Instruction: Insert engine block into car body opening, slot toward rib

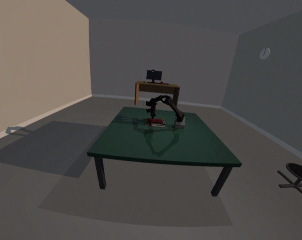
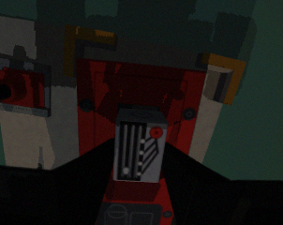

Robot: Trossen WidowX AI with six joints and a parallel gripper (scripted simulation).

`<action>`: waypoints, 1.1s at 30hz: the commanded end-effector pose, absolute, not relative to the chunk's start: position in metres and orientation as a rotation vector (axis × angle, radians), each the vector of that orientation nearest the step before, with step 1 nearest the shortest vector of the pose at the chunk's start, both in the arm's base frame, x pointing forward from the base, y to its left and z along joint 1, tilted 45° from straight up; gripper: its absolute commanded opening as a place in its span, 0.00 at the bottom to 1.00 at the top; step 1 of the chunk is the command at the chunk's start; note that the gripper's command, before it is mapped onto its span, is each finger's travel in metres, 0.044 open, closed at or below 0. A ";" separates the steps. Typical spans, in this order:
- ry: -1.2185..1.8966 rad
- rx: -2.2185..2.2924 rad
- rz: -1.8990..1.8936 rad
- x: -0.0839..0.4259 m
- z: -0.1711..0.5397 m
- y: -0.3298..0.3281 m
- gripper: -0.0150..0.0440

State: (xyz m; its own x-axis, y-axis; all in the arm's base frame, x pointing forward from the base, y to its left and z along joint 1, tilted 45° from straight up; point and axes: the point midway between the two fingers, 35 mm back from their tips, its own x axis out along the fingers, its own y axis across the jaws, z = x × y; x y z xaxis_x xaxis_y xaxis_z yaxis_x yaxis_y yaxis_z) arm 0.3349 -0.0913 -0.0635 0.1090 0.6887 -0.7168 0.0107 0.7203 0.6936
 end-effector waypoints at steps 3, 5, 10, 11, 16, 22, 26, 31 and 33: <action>1.386 0.638 0.546 0.335 -0.064 -0.091 0.52; 1.386 0.638 0.546 0.335 -0.065 -0.090 0.52; 1.386 0.638 0.546 0.336 -0.065 -0.089 0.52; 1.386 0.638 0.546 0.336 -0.065 -0.089 0.52; 1.386 0.638 0.546 0.336 -0.066 -0.089 0.52; 1.386 0.638 0.546 0.336 -0.067 -0.088 0.52; 1.386 0.638 0.546 0.336 -0.068 -0.087 0.52; 1.386 0.638 0.547 0.336 -0.068 -0.086 0.52; 1.388 0.631 0.550 0.336 -0.068 -0.087 0.57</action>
State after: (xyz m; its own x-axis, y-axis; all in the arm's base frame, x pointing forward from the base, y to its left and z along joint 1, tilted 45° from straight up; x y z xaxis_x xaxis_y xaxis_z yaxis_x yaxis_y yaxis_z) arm 0.3356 -0.0866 -0.0683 0.1093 0.6890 -0.7164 0.0116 0.7198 0.6941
